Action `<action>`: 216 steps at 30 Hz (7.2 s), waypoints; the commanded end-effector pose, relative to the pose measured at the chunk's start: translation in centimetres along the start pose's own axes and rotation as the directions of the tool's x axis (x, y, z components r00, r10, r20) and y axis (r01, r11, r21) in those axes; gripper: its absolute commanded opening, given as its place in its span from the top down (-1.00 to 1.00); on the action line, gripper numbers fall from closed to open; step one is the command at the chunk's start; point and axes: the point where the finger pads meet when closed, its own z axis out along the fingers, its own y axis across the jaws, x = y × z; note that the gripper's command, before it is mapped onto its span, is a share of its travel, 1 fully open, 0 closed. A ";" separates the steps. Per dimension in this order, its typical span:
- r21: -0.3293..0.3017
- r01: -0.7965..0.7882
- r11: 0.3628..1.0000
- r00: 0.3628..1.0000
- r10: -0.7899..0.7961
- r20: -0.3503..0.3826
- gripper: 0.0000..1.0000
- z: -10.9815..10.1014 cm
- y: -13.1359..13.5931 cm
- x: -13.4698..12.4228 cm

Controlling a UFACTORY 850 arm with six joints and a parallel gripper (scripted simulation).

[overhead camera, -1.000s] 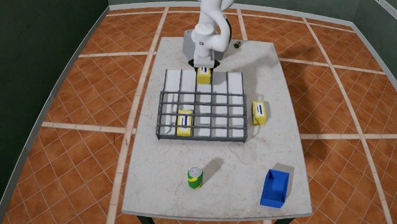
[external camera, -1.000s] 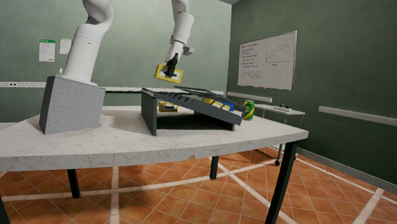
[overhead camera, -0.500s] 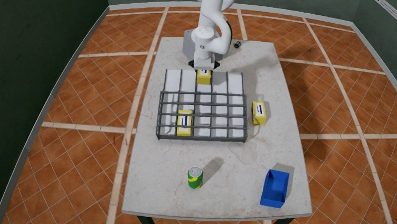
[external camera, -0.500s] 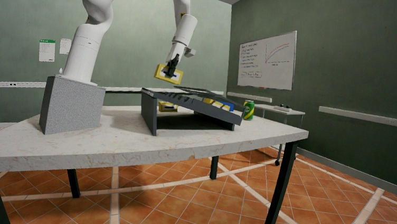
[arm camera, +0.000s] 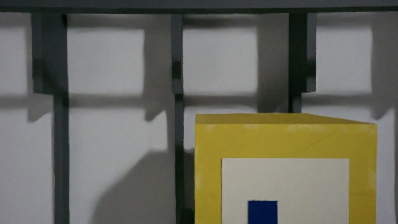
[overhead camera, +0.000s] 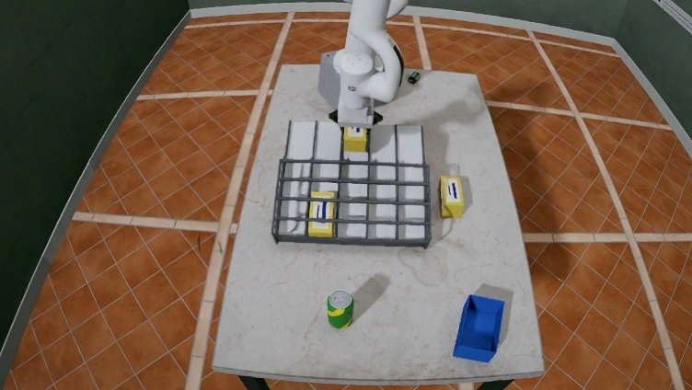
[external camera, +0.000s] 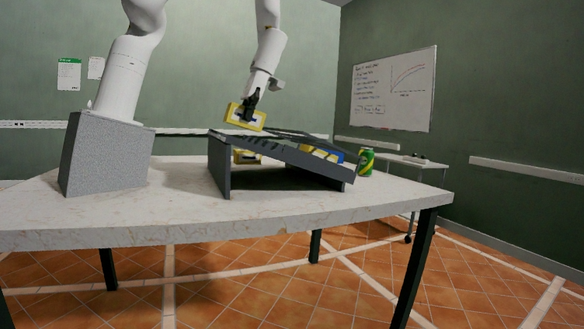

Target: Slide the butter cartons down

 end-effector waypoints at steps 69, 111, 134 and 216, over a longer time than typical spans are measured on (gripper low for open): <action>0.000 0.001 1.000 1.000 -0.001 0.000 1.00 2.7 0.0 0.0; 0.000 0.001 1.000 1.000 -0.001 0.000 1.00 3.2 0.0 0.1; 0.000 0.001 1.000 1.000 -0.001 0.000 1.00 3.5 0.1 0.0; -0.001 0.001 1.000 1.000 -0.001 0.000 1.00 4.7 0.0 0.1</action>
